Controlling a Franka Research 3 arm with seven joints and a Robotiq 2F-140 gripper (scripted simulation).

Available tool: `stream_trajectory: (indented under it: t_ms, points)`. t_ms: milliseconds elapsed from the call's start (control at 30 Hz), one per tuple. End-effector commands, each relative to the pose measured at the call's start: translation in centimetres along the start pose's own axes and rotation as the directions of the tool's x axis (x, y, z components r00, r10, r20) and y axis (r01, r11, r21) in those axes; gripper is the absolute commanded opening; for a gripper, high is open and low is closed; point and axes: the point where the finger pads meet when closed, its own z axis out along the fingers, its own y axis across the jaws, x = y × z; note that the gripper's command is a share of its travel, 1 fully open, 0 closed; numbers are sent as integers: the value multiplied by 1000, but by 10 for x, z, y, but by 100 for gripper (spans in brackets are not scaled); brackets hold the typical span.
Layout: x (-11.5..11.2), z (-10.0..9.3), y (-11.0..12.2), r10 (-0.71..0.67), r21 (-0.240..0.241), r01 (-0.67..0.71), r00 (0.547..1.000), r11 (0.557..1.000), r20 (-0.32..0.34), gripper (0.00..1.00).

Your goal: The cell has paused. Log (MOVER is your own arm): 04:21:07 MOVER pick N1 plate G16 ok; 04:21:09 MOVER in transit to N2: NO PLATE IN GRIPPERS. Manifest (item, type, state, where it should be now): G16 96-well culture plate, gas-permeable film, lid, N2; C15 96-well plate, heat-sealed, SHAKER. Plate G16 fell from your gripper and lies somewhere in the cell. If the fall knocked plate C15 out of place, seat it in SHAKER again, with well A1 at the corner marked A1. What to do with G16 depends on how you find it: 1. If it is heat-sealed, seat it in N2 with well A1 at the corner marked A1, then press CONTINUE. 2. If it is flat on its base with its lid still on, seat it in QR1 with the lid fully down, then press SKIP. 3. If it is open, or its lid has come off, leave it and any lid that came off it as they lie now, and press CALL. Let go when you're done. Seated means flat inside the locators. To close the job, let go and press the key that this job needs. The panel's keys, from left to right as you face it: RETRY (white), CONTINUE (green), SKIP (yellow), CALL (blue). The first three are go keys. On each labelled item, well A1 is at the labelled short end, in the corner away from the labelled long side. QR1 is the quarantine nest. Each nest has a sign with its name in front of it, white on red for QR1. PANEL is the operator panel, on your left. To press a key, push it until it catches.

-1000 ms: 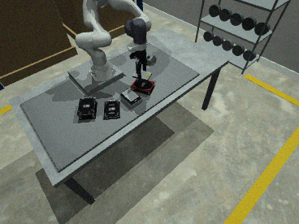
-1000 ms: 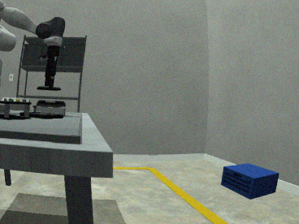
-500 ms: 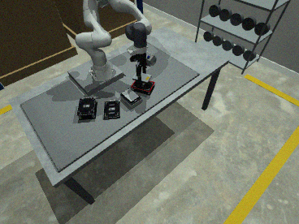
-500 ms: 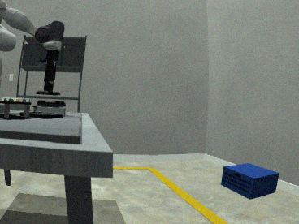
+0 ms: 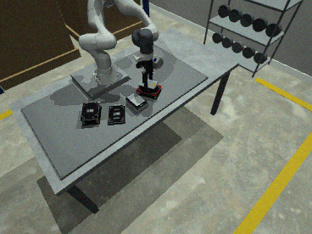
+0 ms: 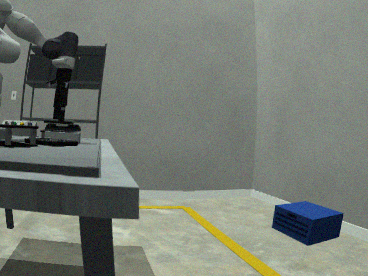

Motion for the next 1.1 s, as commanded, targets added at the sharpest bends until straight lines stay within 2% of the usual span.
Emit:
stream_trajectory:
  t_ms: [0, 367, 1067]
  points:
    - [-6, 3, -2, -13, 4, 13, 1000, 1000, 16, 10]
    - [-6, 14, -2, -13, 4, 13, 1000, 1000, 16, 10]
    - [-6, 15, -2, -13, 4, 13, 1000, 1000, 16, 10]
